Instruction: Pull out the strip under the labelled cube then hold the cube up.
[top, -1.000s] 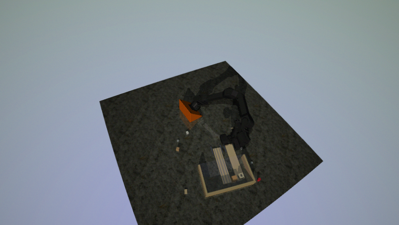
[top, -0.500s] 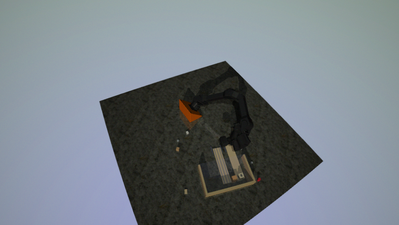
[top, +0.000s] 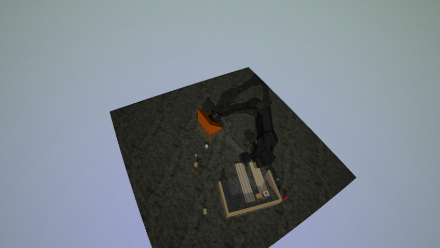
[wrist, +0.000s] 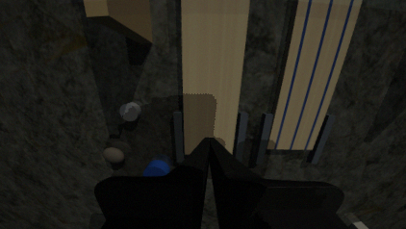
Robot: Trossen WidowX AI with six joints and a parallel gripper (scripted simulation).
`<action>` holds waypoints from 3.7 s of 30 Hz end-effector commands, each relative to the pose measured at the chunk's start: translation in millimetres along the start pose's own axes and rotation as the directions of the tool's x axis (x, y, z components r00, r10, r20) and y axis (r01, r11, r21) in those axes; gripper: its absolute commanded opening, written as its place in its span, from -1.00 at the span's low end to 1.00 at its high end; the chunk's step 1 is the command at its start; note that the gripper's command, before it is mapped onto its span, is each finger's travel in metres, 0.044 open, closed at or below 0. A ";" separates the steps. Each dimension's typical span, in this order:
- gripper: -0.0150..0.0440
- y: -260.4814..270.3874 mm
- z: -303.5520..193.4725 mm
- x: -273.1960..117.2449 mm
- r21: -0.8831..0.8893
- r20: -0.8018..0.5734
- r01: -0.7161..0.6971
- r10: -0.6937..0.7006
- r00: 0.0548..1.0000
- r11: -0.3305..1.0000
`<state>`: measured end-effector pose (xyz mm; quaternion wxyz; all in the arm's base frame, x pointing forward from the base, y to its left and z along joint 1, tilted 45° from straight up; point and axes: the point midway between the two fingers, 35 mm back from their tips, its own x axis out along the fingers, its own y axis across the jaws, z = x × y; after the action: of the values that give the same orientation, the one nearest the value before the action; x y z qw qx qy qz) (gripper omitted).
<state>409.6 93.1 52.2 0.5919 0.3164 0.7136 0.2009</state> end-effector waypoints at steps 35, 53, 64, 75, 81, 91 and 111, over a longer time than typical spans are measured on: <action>-0.49 -0.9 -2.6 21.4 0.006 -0.007 -0.006 0.006 1.000 1.000; -0.49 -0.9 -2.6 23.2 0.006 -0.007 -0.006 0.006 1.000 1.000; -0.49 -0.9 -2.4 24.4 0.006 -0.007 -0.006 0.006 1.000 1.000; -0.49 -0.8 -1.9 25.4 0.006 -0.007 -0.006 0.006 1.000 1.000; -0.49 -1.1 -5.3 25.6 0.006 -0.007 -0.006 0.006 1.000 1.000; -0.49 -2.2 -20.8 25.9 0.007 -0.007 -0.006 0.006 1.000 1.000; -0.49 -2.9 -51.0 27.0 0.008 -0.009 -0.006 0.006 1.000 1.000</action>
<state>365.7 109.7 44.7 0.5961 0.3188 0.7089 0.2011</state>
